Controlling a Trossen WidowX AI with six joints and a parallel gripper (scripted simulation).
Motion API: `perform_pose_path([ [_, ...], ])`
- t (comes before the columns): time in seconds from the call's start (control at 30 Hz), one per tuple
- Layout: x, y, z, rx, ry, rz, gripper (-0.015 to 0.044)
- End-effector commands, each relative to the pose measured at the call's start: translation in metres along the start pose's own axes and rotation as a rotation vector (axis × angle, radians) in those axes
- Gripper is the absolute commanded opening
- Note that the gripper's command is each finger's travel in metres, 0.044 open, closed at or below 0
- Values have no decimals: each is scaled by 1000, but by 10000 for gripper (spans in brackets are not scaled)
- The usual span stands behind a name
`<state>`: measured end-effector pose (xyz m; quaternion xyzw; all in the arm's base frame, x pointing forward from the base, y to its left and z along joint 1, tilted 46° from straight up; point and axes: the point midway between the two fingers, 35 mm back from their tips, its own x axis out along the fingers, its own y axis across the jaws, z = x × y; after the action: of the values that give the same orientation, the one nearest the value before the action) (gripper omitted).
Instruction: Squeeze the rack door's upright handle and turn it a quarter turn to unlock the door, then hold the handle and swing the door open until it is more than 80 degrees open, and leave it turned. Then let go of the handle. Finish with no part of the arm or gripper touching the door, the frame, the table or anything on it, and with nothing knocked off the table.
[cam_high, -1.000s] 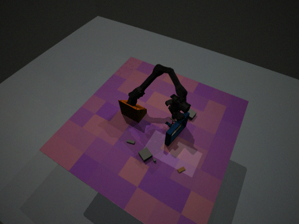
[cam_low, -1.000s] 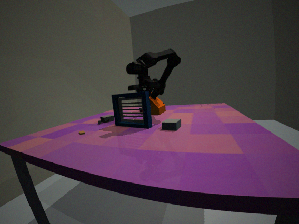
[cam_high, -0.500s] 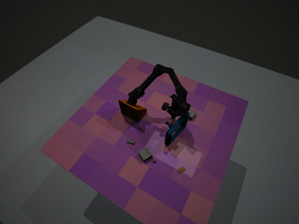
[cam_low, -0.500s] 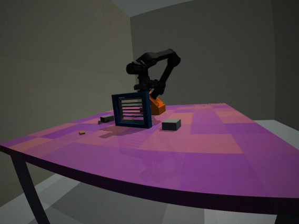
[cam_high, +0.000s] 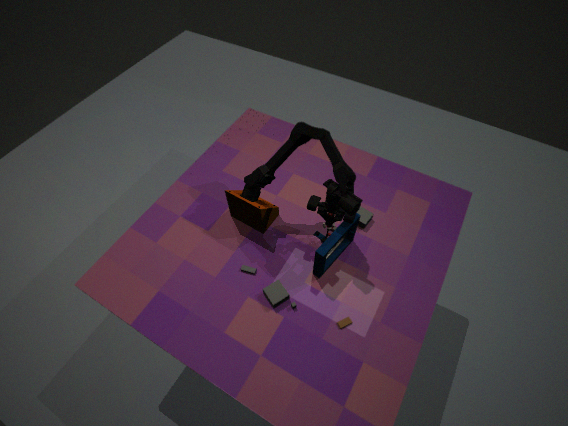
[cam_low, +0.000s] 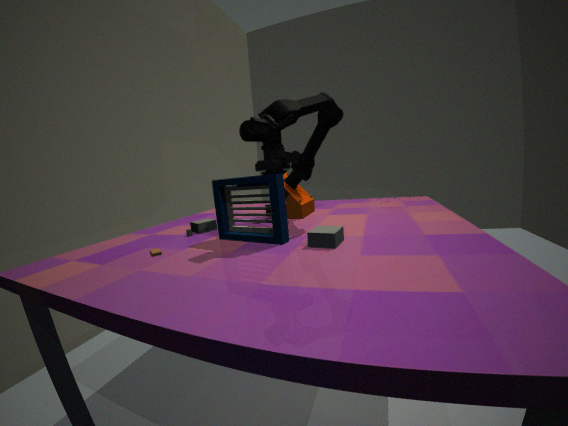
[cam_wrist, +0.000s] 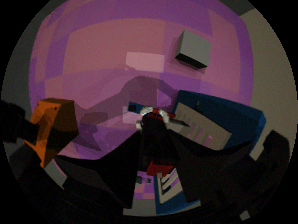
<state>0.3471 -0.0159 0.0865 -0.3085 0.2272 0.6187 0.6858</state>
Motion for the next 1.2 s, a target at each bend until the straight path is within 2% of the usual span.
perform_pose_path([
  [0.0,0,-1,1,-24,-1,-4,183],
  [0.13,0,-1,1,-24,-1,-4,288],
  [0.17,0,-1,1,-24,-1,-4,298],
  [0.27,0,-1,1,49,-1,-4,298],
  [1.17,0,-1,1,1387,-4,-3,298],
])
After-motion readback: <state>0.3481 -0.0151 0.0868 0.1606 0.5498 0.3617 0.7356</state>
